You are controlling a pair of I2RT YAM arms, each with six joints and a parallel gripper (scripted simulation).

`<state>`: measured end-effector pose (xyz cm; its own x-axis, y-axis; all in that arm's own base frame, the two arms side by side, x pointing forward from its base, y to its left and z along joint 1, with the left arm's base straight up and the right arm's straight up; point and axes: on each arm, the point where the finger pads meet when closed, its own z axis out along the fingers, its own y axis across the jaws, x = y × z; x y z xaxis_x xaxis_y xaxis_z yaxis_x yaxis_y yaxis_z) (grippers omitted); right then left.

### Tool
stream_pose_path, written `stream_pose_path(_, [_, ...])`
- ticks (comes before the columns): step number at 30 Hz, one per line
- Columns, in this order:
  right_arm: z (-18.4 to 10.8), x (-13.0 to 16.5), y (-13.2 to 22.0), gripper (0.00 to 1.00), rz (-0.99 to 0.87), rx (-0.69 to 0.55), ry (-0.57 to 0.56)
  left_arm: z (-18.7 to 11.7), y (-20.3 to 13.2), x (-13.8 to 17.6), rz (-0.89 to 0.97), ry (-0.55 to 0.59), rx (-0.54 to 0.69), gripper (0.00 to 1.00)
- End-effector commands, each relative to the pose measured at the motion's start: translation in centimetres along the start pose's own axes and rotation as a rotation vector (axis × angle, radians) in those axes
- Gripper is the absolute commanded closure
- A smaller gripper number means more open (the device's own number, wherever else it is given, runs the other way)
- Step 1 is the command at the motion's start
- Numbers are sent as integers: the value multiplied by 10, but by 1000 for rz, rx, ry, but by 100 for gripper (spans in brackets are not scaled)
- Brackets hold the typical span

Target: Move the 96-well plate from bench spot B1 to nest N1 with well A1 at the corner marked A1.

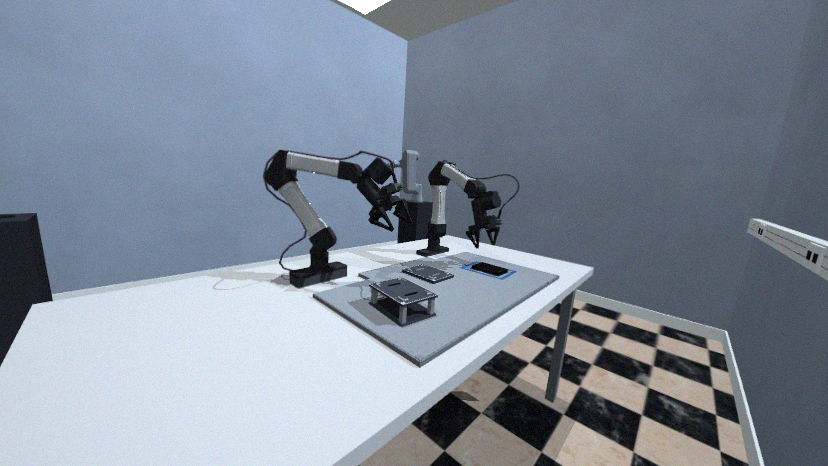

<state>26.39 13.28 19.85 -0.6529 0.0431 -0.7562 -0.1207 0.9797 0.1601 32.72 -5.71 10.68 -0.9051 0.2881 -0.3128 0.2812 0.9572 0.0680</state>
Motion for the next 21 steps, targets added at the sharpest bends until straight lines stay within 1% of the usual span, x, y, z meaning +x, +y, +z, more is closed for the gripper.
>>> stream_pose_path(1, [4, -38, 80, 0, -134, -266, -97, -8, 1, -18, -8, -49, 7, 0])
stream_pose_path(5, [-6, -36, 145, 0, -273, -464, -126, -1, 0, -11, -45, 14, 1, 0])
stream_pose_path(7, [-6, -36, 145, 0, -273, -464, -126, -1, 0, -11, -45, 14, 1, 0])
stream_pose_path(9, [-14, -33, 175, 0, -334, -555, -144, 2, -2, -10, -73, 46, 8, 0])
stream_pose_path(12, [-21, -23, 205, 0, -394, -637, -142, 12, -5, -8, -131, 122, 22, 0])
stream_pose_path(17, [-31, -9, 235, 0, -456, -722, -139, 33, -4, -11, -216, 239, 28, 0])
stream_pose_path(21, [-35, -5, 246, 0, -480, -758, -146, 47, -4, -15, -255, 300, 31, 0])
